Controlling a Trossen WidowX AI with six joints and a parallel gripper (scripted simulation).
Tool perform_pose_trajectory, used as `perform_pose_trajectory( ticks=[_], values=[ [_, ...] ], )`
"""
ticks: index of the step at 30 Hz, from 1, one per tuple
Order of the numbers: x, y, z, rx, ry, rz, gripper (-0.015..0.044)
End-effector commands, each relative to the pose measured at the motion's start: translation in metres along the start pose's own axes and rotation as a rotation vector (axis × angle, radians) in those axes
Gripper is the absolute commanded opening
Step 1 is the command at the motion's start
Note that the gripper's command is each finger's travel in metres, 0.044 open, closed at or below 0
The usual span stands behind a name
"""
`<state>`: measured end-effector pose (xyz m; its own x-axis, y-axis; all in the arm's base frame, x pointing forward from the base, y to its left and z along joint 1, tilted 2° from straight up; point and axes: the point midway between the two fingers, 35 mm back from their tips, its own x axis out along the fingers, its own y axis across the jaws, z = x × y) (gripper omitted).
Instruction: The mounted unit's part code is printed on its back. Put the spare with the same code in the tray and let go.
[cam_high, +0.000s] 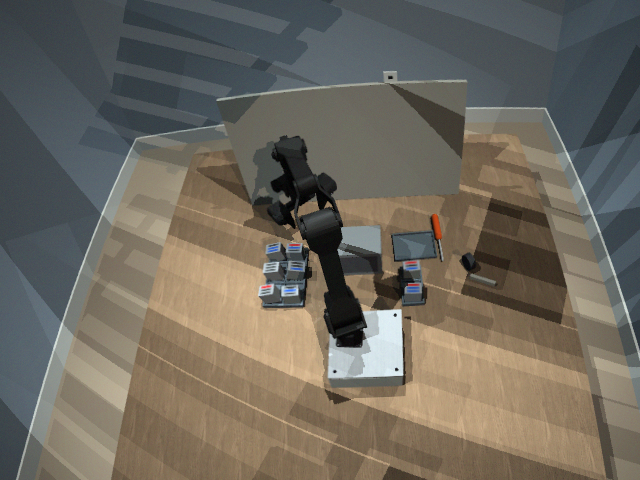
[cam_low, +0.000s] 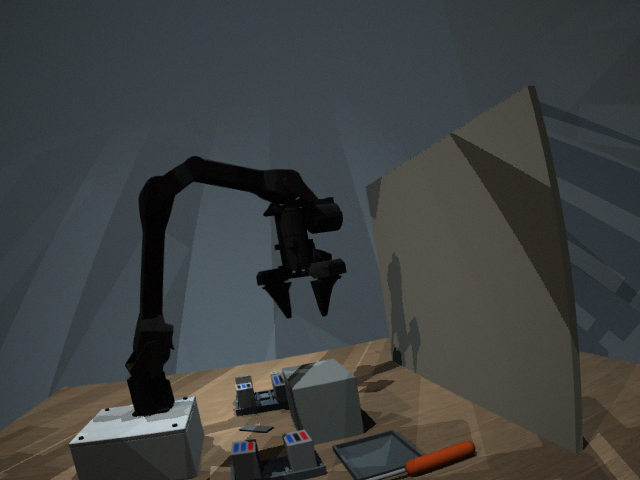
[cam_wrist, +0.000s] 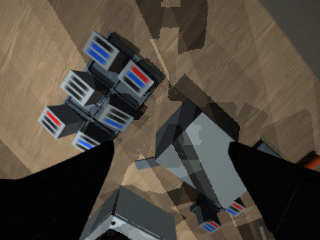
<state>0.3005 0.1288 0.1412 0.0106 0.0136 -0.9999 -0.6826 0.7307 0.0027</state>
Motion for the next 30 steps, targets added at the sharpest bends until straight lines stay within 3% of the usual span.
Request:
perform_pose_trajectory(
  ticks=[1,8,17,22,30],
  values=[
    [0.016,0.065,-0.017,-0.37,0.004,0.012,0.044],
    [0.044,0.145,-0.067,-0.941,0.001,0.025,0.044],
    [0.045,0.146,-0.068,-0.955,0.001,0.025,0.044],
    [0.072,0.145,-0.069,-0.955,0.001,0.025,0.0309],
    [0.085,0.145,-0.071,-0.955,0.001,0.025,0.03]
  ],
)
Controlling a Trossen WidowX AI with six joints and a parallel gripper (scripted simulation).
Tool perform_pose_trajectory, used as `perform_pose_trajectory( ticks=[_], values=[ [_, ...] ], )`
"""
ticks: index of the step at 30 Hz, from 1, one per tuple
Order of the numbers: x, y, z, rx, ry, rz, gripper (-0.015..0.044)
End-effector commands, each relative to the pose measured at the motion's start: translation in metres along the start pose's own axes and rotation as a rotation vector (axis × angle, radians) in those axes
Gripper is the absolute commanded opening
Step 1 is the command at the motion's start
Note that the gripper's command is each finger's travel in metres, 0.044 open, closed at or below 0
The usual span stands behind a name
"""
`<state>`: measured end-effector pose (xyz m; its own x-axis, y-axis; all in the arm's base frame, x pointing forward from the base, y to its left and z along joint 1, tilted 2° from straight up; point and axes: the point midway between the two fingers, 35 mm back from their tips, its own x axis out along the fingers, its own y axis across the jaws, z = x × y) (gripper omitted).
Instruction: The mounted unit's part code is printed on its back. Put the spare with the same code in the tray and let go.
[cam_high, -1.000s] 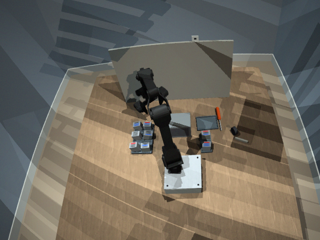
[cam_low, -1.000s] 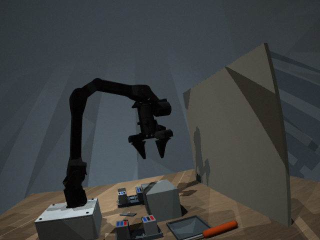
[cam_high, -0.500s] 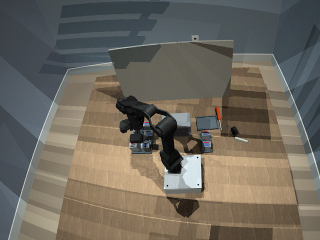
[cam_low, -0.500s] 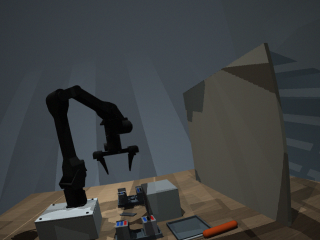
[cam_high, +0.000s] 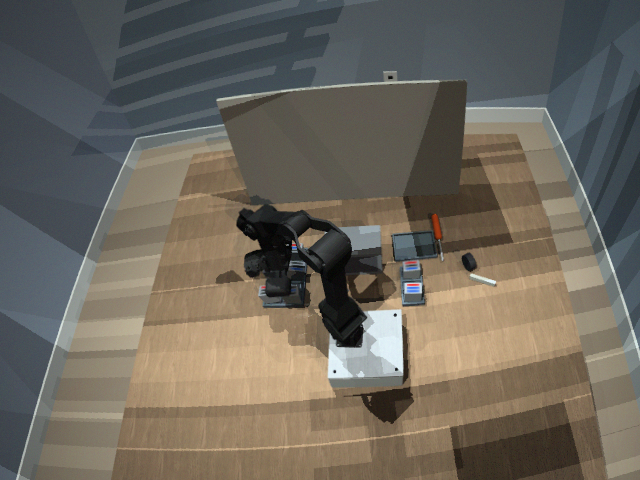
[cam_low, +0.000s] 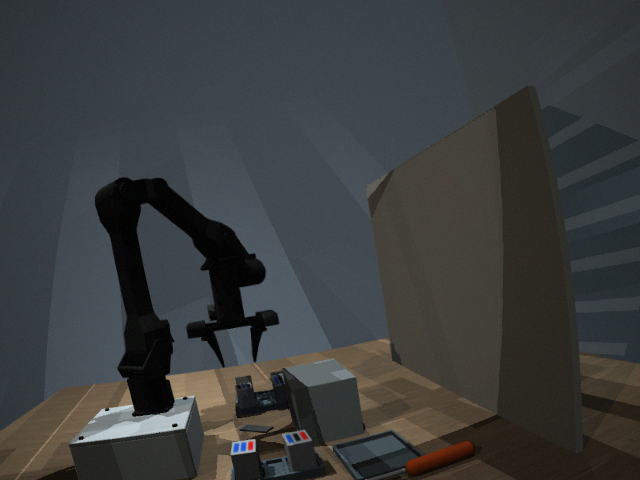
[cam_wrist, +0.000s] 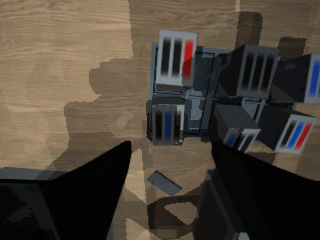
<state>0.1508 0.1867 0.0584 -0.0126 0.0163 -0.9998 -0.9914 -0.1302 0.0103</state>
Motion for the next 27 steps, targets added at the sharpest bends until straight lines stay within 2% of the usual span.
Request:
perform_pose_trajectory(
  ticks=[1,27],
  values=[
    [0.003,0.0,0.0,-0.005,-0.004,0.0,0.03],
    [0.04,-0.002,0.002,-0.005,-0.004,0.0,0.03]
  ],
)
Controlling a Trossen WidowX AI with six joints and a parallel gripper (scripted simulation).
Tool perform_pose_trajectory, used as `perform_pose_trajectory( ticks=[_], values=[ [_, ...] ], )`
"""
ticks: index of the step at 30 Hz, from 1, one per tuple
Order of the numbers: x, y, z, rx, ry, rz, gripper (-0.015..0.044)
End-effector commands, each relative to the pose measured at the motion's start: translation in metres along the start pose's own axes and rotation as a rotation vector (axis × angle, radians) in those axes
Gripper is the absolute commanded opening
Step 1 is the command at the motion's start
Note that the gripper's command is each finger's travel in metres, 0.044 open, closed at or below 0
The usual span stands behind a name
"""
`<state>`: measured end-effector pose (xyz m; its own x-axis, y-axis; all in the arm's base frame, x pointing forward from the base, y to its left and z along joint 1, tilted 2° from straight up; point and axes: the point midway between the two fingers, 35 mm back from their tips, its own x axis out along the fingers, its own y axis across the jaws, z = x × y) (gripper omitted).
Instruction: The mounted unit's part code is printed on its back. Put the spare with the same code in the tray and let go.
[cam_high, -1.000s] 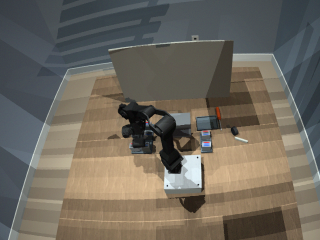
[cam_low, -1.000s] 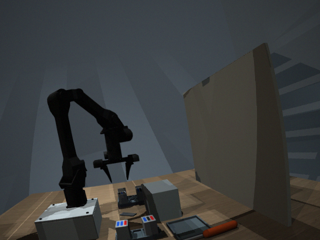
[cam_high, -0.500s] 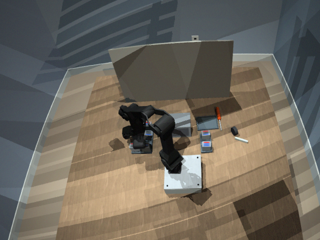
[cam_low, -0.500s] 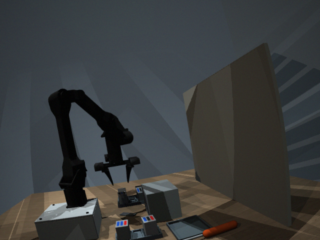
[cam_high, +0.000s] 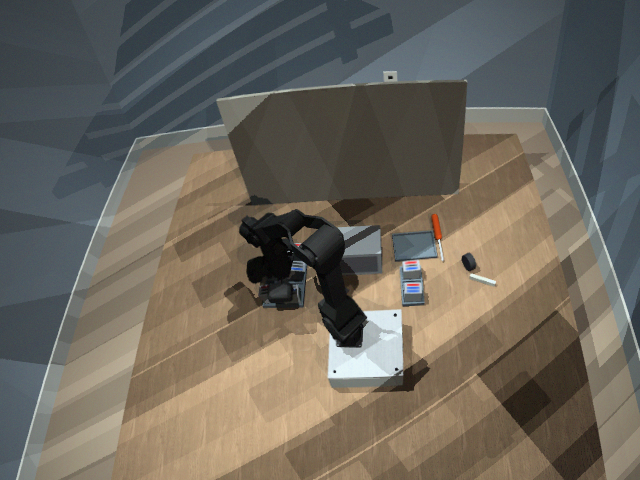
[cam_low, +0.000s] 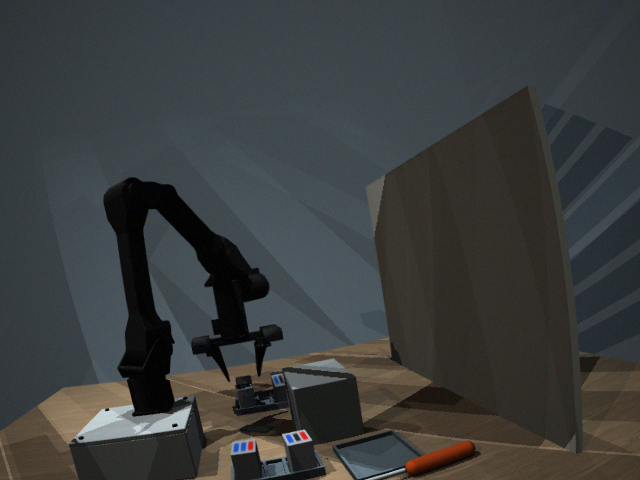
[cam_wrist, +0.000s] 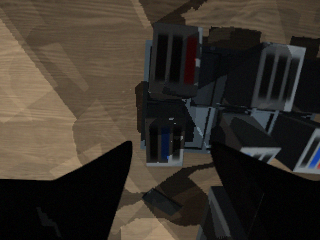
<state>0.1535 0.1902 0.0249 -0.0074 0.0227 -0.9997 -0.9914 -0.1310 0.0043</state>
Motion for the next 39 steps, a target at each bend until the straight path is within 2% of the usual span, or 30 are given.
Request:
perform_pose_trajectory(
  ticks=[1,26,34,39],
  values=[
    [0.008,0.001,-0.001,-0.004,0.001,0.006,0.03],
    [0.049,0.004,-0.004,-0.004,0.002,0.006,0.03],
    [0.05,0.005,-0.005,-0.004,0.002,0.006,0.03],
    [0.049,0.004,-0.005,-0.001,0.004,0.004,0.0169]
  ],
)
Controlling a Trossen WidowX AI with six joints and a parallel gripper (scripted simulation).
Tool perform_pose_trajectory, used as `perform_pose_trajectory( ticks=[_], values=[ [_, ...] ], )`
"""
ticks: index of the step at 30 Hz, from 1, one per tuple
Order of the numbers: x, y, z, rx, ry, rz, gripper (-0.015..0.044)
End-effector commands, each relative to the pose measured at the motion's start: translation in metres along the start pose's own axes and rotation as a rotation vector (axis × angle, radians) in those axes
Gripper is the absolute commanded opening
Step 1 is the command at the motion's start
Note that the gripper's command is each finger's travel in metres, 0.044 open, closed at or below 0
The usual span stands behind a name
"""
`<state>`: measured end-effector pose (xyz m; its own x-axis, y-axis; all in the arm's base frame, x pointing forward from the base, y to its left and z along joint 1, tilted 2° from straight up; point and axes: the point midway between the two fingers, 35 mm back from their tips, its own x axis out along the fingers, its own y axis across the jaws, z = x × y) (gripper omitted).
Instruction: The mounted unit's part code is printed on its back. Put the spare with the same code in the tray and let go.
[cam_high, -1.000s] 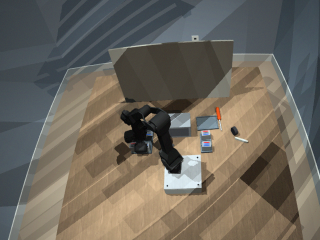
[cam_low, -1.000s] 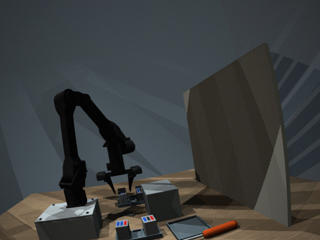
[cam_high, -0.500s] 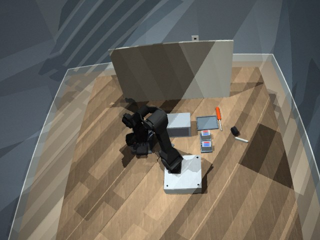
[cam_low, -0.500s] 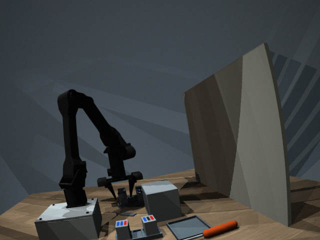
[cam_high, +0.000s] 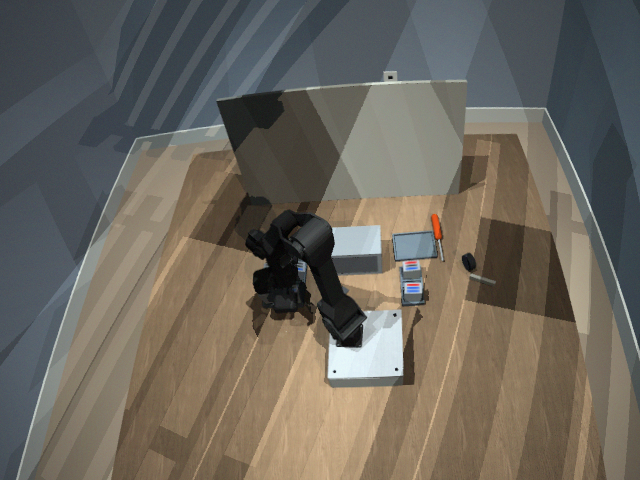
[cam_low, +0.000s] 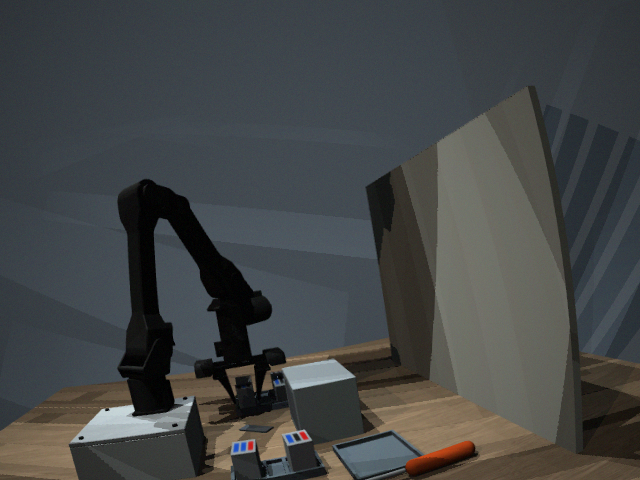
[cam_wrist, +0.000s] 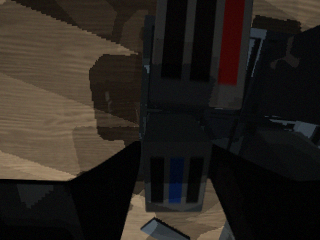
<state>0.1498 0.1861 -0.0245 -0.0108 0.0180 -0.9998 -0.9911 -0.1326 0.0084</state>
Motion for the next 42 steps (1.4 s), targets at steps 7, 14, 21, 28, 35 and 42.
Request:
perform_pose_trajectory(
  ticks=[7,14,21,28,35,42],
  values=[
    [0.0,0.0,0.0,0.0,0.0,0.0,0.0122],
    [0.0,0.0,0.0,0.0,0.0,0.0,0.0],
    [-0.001,0.0,0.0,0.0,0.0,0.0,0.0],
    [-0.046,-0.003,0.003,-0.002,-0.002,0.001,0.0],
    [-0.08,0.0,0.0,-0.003,-0.003,0.002,0.0],
    [-0.084,-0.002,0.002,0.002,-0.005,-0.001,0.0]
  ],
)
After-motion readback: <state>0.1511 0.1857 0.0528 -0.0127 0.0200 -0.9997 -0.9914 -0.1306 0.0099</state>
